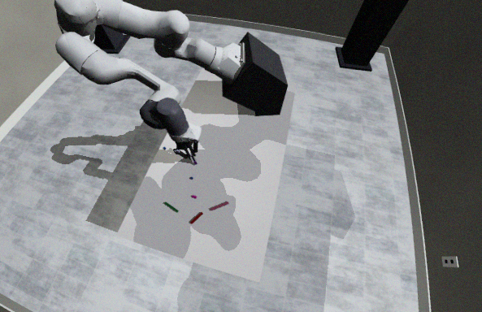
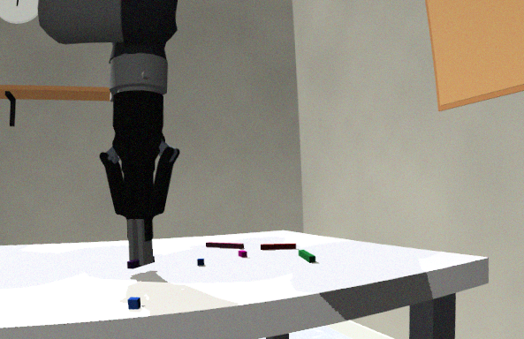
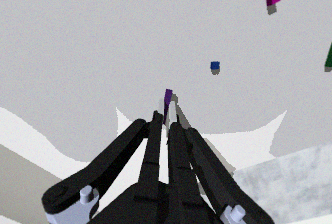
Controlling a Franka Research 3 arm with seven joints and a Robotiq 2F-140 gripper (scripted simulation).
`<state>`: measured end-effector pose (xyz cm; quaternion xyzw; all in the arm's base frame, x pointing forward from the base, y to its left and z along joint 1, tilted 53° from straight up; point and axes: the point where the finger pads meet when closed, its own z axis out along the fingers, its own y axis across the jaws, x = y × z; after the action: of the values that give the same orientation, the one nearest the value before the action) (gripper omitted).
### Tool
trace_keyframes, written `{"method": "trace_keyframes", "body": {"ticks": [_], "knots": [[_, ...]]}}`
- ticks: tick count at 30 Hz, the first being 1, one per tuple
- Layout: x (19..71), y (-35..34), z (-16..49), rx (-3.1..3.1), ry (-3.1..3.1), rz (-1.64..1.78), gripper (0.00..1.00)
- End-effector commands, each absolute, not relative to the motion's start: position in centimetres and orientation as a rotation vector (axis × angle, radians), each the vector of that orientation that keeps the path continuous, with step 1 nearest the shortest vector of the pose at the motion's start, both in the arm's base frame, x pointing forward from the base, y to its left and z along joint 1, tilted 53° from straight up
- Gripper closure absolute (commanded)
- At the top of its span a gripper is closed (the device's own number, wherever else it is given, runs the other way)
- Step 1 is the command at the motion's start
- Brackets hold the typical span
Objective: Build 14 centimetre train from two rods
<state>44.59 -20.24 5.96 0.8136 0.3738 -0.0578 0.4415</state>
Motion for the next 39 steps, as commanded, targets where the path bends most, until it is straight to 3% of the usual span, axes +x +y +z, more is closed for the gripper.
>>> {"method": "trace_keyframes", "body": {"ticks": [1,39], "knots": [[44.69,-20.2,5.93,2.019,0.93,-0.14,0.88],[44.94,-20.99,5.31,2.019,0.93,-0.14,0.88]]}}
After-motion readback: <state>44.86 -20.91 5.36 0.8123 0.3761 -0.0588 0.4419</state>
